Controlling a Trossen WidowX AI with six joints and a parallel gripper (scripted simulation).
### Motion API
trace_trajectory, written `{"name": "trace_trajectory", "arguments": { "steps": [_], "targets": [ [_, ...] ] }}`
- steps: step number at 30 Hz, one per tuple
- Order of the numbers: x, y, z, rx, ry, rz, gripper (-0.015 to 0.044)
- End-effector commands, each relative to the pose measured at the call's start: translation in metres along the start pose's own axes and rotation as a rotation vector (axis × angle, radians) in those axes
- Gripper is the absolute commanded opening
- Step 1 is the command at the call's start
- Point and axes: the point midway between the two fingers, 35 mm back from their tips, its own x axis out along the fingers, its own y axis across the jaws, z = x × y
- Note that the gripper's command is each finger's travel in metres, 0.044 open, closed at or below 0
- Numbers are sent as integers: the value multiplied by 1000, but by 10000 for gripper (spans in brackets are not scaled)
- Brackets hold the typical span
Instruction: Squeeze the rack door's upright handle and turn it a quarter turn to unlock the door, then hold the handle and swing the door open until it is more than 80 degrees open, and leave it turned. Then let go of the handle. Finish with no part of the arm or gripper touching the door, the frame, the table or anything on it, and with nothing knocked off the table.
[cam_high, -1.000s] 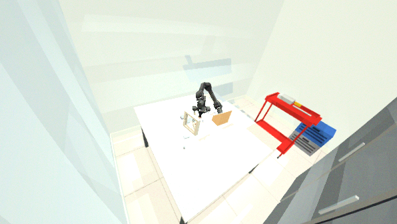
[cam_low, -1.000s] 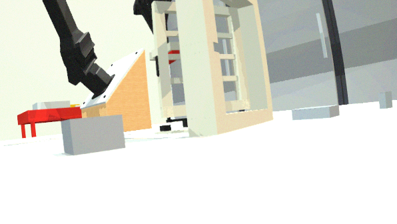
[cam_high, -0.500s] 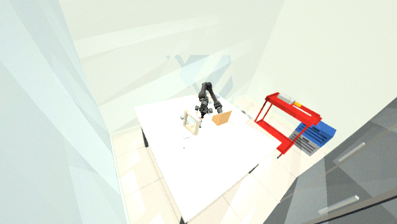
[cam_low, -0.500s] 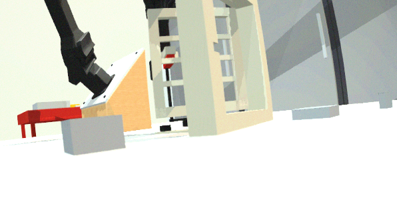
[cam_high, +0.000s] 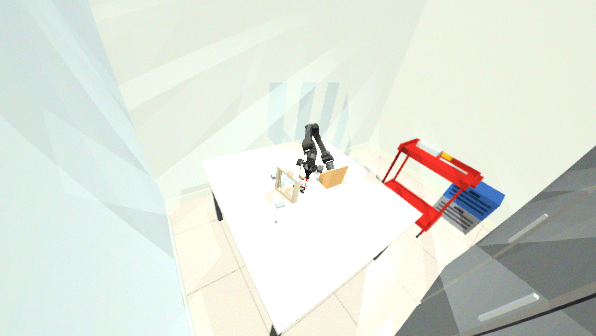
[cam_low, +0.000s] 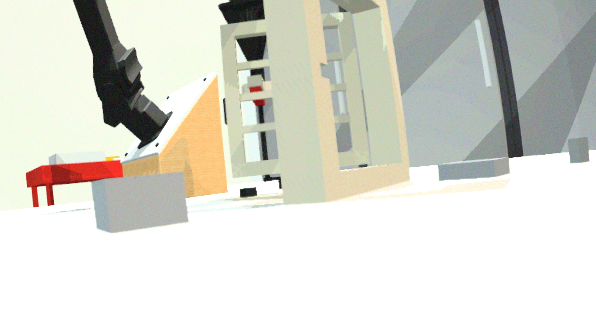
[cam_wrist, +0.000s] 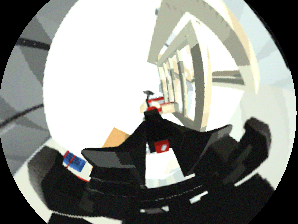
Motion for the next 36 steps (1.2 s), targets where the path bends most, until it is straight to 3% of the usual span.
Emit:
{"name": "trace_trajectory", "arguments": {
  "steps": [1,36],
  "targets": [
    [0,4,2,77,-4,-4,16],
    [0,59,37,600,-6,0,16]
  ]
}}
